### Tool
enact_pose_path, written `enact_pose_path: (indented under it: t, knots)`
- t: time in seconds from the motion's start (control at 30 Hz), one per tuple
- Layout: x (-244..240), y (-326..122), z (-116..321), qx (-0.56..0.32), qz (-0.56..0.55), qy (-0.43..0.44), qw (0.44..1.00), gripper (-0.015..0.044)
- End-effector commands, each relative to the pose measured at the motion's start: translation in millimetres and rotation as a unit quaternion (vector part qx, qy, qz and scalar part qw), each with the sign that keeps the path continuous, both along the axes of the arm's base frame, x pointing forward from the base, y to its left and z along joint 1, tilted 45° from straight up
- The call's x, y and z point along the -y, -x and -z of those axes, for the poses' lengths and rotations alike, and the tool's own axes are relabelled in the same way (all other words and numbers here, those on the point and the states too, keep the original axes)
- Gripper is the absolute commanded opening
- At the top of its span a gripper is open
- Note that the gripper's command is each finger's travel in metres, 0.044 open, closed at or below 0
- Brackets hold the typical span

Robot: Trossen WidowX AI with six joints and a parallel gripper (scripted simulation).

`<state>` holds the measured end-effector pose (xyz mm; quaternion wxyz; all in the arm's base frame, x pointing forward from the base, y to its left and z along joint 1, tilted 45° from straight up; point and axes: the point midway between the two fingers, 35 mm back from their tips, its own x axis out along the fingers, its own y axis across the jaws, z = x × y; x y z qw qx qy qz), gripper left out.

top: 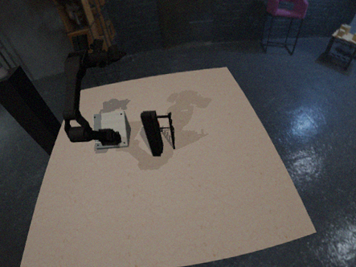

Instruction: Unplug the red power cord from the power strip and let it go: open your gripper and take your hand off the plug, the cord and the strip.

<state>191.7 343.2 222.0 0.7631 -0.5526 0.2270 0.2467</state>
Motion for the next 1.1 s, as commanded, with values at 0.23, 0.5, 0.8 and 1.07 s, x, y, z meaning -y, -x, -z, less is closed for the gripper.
enact_pose_path:
  t: [0.23,0.5,0.8,1.07]
  knots:
    - [127.3,-83.2,124.5,-0.178,0.11,0.265,0.941,0.016]
    - [243.1,-83.2,188.2,-0.379,0.172,0.372,0.83,0.016]
    - [274.9,-72.4,201.6,-0.446,0.183,0.387,0.786,0.016]
    - [278.4,-73.0,198.2,-0.446,0.183,0.387,0.786,0.016]
